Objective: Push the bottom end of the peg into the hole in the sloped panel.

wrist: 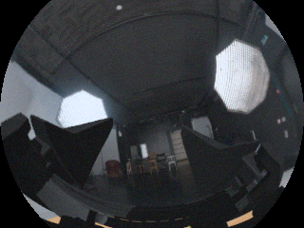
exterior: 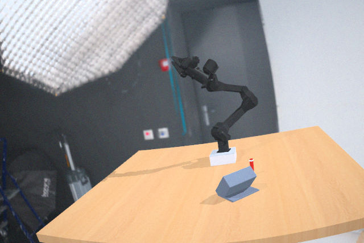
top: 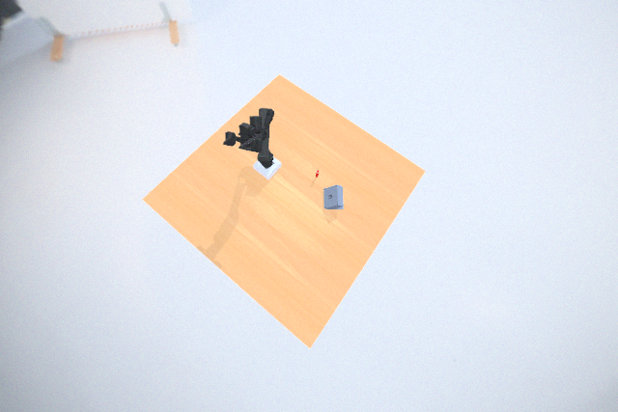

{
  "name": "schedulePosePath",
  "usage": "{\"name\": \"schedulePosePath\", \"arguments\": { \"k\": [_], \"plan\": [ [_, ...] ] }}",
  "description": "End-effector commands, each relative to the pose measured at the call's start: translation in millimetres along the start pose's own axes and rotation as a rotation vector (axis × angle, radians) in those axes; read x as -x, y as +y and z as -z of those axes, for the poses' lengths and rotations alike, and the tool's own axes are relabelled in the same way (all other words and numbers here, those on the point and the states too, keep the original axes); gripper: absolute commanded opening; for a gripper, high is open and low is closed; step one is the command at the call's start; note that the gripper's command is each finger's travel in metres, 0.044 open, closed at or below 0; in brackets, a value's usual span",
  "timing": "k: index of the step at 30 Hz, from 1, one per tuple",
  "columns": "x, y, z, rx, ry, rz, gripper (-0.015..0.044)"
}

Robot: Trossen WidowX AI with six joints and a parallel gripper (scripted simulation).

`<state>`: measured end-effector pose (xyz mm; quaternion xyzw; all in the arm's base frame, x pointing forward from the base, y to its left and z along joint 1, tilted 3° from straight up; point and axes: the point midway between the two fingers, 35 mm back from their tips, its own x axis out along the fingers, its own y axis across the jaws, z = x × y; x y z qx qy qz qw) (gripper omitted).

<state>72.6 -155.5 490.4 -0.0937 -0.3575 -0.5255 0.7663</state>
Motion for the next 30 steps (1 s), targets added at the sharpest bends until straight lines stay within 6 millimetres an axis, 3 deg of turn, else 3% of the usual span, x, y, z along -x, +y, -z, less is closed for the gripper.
{"name": "schedulePosePath", "arguments": {
  "k": [1,13,30],
  "plan": [
    [-0.3,0.6,0.8,0.003,0.003,-0.002,0.0426],
    [-10.3,49.0,58.6,0.161,0.220,-0.193,0.0440],
    [8.3,124.3,126.1,0.376,0.435,-0.530,0.0440]
  ]
}}
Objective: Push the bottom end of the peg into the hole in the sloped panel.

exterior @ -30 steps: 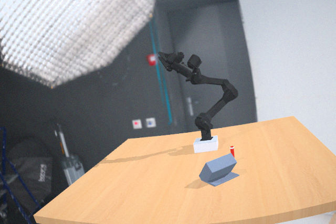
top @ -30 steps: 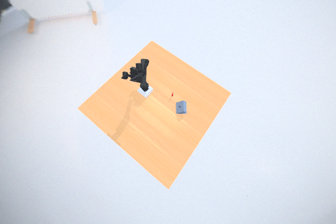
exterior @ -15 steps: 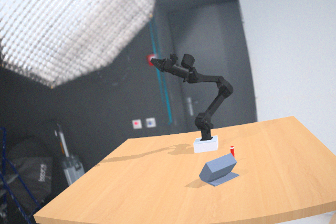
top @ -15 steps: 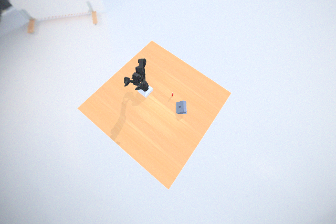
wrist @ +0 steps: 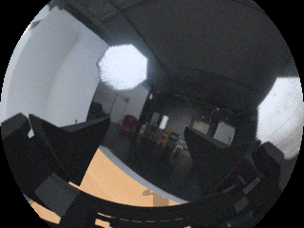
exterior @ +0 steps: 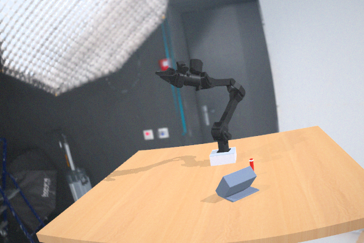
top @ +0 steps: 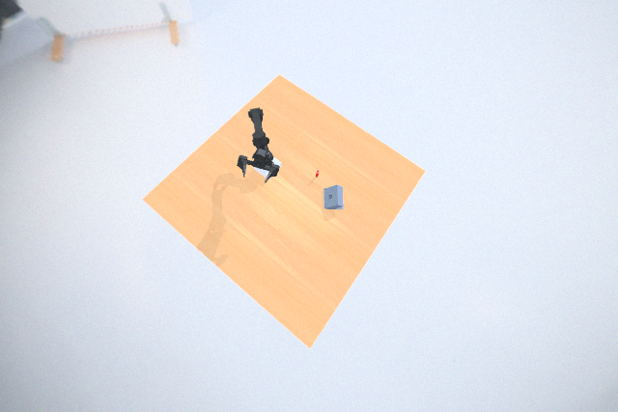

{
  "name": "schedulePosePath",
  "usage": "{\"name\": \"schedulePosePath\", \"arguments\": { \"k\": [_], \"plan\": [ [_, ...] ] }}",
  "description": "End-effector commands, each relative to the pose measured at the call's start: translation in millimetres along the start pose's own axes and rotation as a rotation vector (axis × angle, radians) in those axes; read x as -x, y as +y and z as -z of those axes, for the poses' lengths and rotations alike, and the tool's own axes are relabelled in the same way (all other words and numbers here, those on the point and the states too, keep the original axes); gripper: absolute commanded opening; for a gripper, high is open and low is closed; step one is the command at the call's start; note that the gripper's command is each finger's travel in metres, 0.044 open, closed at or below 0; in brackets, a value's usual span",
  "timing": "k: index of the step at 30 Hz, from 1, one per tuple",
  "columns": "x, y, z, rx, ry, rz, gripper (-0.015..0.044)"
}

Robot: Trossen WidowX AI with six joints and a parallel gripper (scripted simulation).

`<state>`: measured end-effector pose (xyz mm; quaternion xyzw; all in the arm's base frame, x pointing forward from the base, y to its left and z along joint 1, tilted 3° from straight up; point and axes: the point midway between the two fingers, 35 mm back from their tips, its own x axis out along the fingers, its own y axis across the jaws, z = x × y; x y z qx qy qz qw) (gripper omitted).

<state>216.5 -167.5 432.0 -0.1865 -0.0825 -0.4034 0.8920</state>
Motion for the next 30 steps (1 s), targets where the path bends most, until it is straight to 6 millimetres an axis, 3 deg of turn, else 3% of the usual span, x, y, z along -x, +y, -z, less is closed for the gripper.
{"name": "schedulePosePath", "arguments": {
  "k": [1,16,30],
  "plan": [
    [-7.3,27.1,8.9,0.078,0.047,-0.102,0.0440],
    [-10.4,123.1,43.1,0.404,0.153,-0.461,0.0440],
    [20.3,211.1,76.1,0.738,0.158,-0.841,0.0440]
  ]
}}
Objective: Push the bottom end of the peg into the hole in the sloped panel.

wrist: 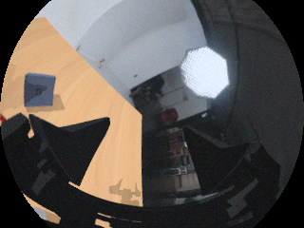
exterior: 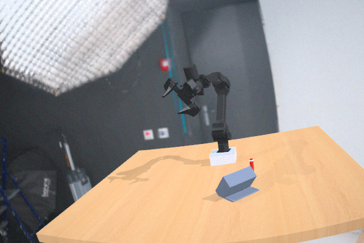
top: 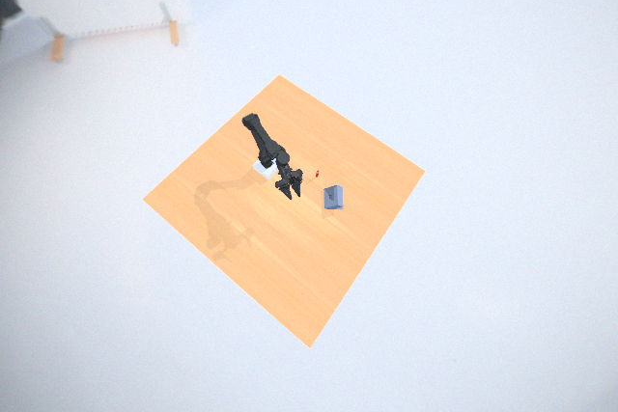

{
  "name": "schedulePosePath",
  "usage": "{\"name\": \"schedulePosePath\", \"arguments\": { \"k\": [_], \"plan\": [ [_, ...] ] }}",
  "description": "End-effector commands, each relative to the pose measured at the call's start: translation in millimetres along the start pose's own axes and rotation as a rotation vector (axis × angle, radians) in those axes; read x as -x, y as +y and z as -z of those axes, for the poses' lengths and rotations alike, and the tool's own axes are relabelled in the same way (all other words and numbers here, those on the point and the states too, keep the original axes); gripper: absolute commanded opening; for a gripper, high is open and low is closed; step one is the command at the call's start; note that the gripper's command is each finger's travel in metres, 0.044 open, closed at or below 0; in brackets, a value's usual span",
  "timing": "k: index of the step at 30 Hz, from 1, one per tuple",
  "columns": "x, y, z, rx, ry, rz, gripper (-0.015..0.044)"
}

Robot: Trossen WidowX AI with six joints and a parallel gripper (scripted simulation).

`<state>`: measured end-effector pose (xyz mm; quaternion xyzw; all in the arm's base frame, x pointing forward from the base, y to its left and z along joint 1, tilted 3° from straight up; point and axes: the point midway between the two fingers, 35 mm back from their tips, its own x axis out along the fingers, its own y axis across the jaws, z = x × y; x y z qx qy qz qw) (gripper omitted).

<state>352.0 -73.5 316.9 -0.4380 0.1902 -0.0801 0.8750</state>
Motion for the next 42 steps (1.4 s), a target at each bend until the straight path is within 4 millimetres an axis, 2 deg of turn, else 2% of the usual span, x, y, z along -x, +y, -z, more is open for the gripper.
{"name": "schedulePosePath", "arguments": {
  "k": [1,10,21,31,42],
  "plan": [
    [-9.4,30.4,-9.2,0.128,-0.006,-0.119,0.0440],
    [-17.9,91.8,-24.4,0.381,-0.041,-0.345,0.0440],
    [-11.5,164.5,-38.0,0.673,-0.119,-0.594,0.0440],
    [6.7,228.4,-44.6,0.955,-0.225,-0.818,0.0440],
    [38.8,288.4,-44.3,1.268,-0.377,-1.064,0.0440]
  ]
}}
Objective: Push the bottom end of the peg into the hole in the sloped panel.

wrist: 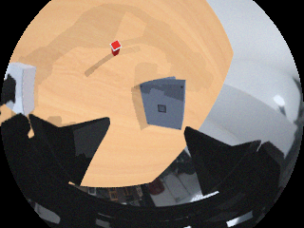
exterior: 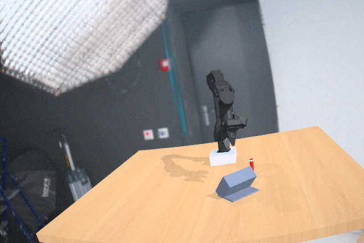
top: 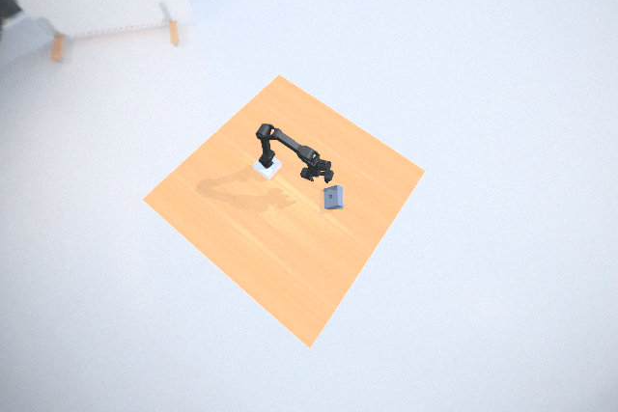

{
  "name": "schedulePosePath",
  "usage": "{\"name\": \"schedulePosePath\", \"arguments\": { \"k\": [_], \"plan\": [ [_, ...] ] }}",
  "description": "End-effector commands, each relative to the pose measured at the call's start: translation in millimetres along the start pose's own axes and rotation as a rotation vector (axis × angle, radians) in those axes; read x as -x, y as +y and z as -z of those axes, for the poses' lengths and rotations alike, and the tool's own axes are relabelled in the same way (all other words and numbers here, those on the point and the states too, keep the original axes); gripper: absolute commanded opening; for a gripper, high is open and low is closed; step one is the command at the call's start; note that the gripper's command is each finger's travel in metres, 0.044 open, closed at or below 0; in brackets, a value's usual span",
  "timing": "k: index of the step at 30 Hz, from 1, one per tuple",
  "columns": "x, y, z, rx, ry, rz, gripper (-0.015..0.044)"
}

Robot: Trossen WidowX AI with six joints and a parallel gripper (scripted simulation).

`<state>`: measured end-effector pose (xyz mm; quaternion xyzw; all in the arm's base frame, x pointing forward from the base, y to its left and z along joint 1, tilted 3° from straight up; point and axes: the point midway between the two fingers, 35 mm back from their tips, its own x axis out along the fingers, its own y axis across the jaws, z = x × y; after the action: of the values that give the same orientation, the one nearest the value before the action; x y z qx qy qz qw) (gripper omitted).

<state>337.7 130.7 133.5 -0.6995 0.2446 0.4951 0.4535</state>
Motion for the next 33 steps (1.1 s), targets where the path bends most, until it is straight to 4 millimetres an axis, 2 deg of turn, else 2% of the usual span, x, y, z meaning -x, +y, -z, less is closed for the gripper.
{"name": "schedulePosePath", "arguments": {
  "k": [1,17,26,33],
  "plan": [
    [-10.4,8.9,-24.1,0.139,-0.055,-0.087,0.0440],
    [-29.7,44.7,-95.1,0.589,-0.243,-0.347,0.0440],
    [-31.2,45.1,-99.2,0.607,-0.251,-0.357,0.0440],
    [-40.3,48.1,-100.6,0.607,-0.251,-0.357,0.0440]
  ]
}}
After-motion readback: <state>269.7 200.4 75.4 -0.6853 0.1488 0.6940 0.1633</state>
